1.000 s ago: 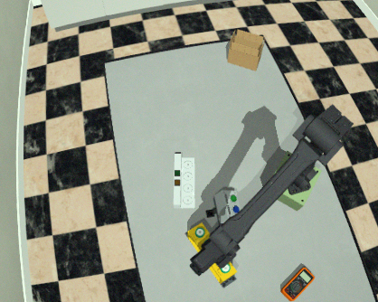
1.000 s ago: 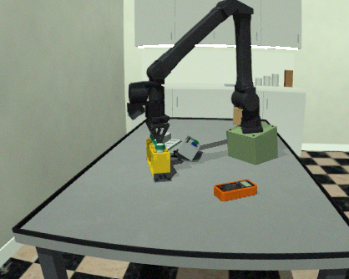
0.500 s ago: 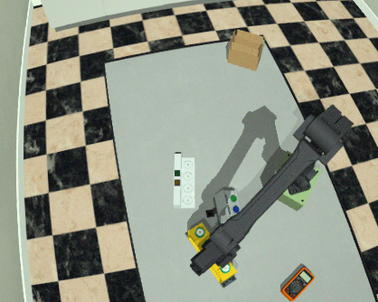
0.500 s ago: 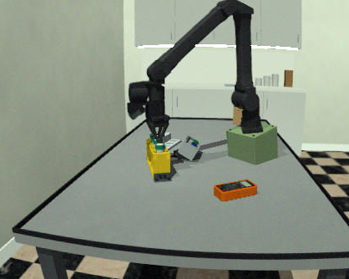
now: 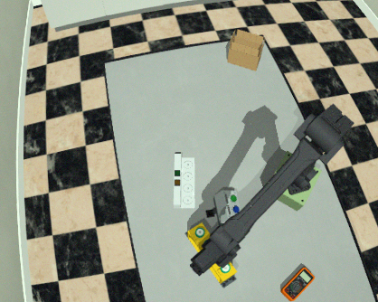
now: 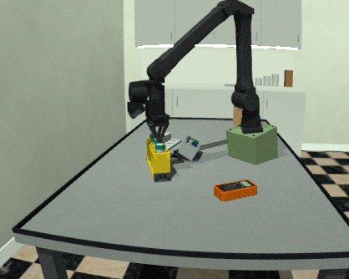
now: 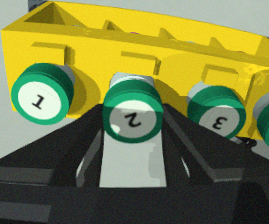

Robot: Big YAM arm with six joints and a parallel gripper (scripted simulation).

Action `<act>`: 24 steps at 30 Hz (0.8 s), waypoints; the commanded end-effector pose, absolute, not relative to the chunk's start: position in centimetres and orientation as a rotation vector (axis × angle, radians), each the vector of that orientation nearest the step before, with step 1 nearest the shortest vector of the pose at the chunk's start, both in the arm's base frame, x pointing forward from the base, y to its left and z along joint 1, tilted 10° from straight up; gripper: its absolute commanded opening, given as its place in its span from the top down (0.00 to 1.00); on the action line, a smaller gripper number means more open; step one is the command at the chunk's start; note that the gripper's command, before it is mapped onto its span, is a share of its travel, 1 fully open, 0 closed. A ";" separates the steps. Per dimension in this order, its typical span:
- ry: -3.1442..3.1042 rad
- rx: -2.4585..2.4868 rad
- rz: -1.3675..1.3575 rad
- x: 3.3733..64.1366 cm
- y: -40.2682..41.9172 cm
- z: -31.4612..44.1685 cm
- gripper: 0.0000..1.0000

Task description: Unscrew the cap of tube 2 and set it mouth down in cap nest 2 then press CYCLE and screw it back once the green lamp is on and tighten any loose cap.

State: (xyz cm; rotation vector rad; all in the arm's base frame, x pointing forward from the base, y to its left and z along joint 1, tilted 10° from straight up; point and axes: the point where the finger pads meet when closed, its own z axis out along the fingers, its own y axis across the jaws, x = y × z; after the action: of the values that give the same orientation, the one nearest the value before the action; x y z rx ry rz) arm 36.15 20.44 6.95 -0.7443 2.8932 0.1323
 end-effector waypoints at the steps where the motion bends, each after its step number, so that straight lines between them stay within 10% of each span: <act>1: 2.831 -0.726 0.149 37.9 21.3 10.5 1.00; 24: 2.966 0.374 0.228 37.2 10.7 10.1 1.00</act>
State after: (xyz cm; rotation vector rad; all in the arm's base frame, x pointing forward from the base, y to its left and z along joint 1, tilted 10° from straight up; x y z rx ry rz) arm 36.73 12.18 9.29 0.1807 3.0130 0.2035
